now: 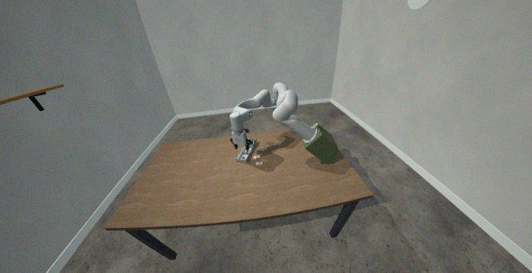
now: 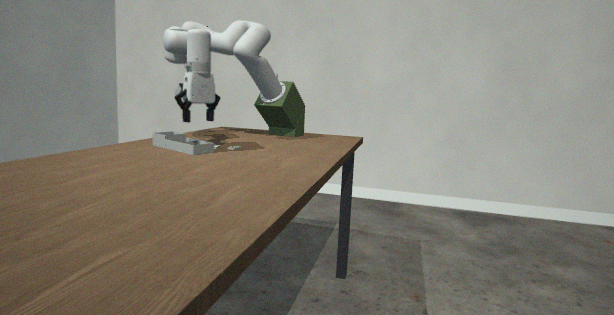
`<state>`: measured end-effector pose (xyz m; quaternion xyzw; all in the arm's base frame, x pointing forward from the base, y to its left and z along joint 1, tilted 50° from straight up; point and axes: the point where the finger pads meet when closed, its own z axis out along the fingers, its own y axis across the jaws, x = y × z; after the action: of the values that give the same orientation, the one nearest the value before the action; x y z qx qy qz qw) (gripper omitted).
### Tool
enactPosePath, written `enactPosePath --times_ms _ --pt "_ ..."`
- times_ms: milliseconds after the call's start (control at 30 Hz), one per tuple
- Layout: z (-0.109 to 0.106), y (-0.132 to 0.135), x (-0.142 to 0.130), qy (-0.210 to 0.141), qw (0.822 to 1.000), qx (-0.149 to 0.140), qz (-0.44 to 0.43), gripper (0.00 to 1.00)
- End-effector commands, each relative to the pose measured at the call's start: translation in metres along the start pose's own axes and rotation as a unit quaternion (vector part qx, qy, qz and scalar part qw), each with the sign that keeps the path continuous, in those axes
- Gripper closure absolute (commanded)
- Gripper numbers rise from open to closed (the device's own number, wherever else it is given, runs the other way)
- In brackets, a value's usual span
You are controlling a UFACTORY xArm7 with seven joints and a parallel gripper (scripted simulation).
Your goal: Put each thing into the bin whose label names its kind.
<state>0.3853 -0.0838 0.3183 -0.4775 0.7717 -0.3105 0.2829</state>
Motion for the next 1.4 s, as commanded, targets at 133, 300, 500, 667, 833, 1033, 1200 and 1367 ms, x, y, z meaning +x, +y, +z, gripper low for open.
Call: enactPosePath --times_ms 133,300,500,667,833,1033,1200,1367 --pt "-0.029 -0.001 0.0 0.0 1.0 0.001 0.0 0.0" --pt "-0.045 -0.001 0.0 0.0 1.0 0.001 0.0 0.0" --pt "-0.069 -0.001 0.0 0.0 1.0 0.001 0.0 0.0" --pt "-0.09 -0.001 0.0 0.0 1.0 0.001 0.0 0.0" --pt "-0.102 -0.001 0.0 0.0 1.0 0.001 0.001 0.0" --pt "-0.109 -0.001 0.0 0.0 1.0 0.001 0.001 0.0" --pt "-0.109 -0.001 0.0 0.0 1.0 0.001 0.001 0.0" --pt "-0.109 -0.001 0.0 0.0 1.0 0.001 0.001 0.0"
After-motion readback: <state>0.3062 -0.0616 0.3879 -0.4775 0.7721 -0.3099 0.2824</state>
